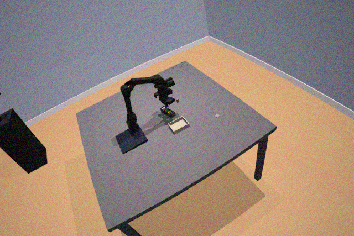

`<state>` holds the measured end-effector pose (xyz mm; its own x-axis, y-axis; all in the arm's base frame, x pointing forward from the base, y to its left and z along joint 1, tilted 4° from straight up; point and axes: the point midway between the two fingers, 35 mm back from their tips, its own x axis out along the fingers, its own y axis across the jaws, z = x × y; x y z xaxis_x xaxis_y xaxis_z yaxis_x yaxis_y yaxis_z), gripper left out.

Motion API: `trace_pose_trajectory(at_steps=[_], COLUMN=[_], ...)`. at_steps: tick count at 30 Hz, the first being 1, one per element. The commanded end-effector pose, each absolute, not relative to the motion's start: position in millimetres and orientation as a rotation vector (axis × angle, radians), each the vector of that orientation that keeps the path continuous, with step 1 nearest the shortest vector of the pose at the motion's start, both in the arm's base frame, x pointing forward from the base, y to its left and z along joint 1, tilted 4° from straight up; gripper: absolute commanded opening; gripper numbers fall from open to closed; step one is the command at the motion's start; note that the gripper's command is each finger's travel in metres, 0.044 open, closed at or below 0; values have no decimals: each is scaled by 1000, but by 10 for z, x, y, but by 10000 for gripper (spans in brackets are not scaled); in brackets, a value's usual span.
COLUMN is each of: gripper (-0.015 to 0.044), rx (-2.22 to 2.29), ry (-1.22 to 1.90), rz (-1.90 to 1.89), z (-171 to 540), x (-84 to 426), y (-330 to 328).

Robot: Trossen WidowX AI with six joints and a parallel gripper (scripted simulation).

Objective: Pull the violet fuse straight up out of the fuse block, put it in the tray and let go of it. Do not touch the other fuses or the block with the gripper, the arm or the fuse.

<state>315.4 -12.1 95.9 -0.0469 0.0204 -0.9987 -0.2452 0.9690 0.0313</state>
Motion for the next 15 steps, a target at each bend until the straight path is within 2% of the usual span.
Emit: trace_pose_trajectory(at_steps=[1, 15], gripper=[0, 0], rx=[-181, -187], ry=[1602, 1601], rz=[212, 206], z=[980, 982], x=[3190, 3239], y=[-256, -1120])
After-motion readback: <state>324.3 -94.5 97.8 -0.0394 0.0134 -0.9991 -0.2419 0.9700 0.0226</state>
